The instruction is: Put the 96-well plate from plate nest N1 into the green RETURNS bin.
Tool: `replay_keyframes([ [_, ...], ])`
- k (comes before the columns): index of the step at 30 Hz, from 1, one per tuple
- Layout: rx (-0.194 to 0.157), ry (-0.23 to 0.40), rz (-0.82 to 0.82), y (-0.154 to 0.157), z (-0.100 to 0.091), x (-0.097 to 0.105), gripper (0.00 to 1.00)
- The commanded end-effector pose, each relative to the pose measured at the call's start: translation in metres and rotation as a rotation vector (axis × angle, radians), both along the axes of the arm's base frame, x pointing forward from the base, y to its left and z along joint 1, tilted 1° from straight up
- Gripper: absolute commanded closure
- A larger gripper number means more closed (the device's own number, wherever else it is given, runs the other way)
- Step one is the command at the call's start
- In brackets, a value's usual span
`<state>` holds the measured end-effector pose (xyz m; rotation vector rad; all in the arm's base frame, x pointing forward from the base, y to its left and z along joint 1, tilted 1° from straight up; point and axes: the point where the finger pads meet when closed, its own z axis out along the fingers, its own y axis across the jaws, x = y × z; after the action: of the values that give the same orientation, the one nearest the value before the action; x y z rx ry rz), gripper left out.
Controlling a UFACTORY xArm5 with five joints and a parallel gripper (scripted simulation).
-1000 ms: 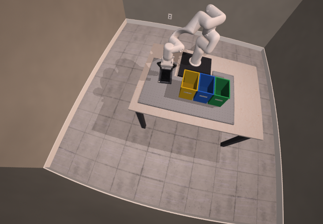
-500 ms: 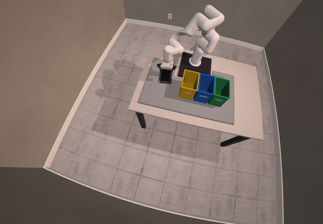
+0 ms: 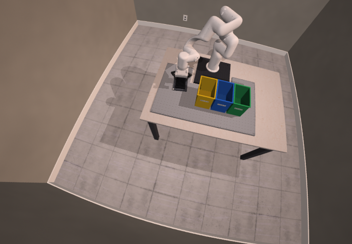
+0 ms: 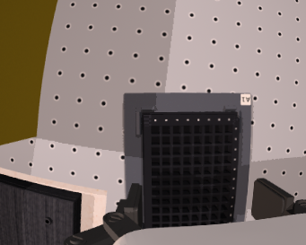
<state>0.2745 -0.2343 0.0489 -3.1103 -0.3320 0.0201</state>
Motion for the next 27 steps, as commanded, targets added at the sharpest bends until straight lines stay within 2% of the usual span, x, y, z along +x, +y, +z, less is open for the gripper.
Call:
replay_keyframes([
  [1,-0.002,-0.003,0.0,-0.001,-0.003,0.001,0.0],
  [6,-0.002,-0.003,0.0,-0.001,-0.011,0.001,0.0],
  [27,-0.002,-0.003,0.0,-0.001,-0.016,0.001,0.0],
])
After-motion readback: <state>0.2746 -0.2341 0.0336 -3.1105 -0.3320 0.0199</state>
